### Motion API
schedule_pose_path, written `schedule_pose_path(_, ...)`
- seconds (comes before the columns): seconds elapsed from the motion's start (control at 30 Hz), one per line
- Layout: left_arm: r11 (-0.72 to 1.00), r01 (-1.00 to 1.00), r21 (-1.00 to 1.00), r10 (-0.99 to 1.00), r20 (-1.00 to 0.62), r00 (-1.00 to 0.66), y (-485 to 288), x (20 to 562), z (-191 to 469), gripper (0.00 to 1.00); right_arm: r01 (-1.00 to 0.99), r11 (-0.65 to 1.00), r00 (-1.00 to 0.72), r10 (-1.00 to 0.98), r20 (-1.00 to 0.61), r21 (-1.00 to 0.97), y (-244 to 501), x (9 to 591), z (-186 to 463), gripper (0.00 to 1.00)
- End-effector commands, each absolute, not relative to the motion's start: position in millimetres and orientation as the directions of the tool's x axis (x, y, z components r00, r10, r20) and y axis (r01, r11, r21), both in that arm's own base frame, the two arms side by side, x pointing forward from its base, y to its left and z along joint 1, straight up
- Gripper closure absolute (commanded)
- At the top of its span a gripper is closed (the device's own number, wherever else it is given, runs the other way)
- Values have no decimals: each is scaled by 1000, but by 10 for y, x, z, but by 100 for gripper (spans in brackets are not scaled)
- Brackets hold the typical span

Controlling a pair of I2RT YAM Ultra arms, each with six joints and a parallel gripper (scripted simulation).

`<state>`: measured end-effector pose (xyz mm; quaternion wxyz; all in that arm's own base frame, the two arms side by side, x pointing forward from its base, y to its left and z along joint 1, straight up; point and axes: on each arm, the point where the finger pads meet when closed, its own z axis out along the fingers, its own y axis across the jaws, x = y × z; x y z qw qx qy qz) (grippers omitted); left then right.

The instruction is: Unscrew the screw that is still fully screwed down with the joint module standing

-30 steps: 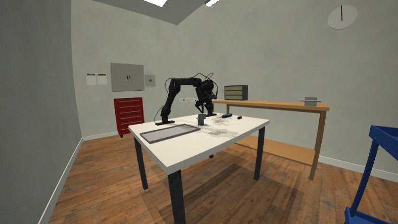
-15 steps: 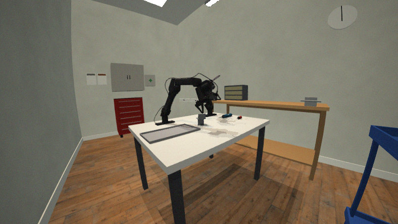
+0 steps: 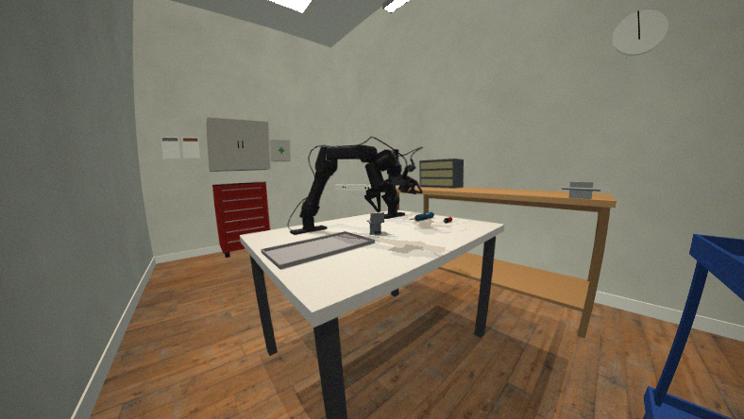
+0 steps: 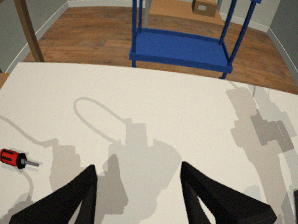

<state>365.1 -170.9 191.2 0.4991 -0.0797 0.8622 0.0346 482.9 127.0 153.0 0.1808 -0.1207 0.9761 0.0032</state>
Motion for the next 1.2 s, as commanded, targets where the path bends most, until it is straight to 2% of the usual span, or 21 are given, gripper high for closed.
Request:
schedule_pose_path(0.0, 973, -226, -49, -168, -820, -547, -1473, 3627, 1789, 35, -236, 971, -898, -232, -374, -37, 1274, 4844, 1611, 0)
schedule_pose_path(0.23, 964, -259, -54, -198, -798, -569, -1376, 3685, 1714, 35, -236, 971, -898, -232, -374, -37, 1274, 4844, 1611, 0)
schedule_pose_path(0.63, 862, -496, -107, -442, -639, -630, -660, 3622, 1326, 35, -236, 971, -898, -232, -374, -37, 1274, 4844, 1611, 0)
schedule_pose_path(0.8, 861, -494, -120, -446, -645, -620, -658, 3618, 1382, 35, -236, 971, -898, -232, -374, -37, 1274, 4844, 1611, 0)
schedule_pose_path(1.17, 680, -722, -129, -688, -453, -567, -78, 3296, 1043, 35, -236, 971, -898, -232, -374, -37, 1274, 4844, 1611, 0)
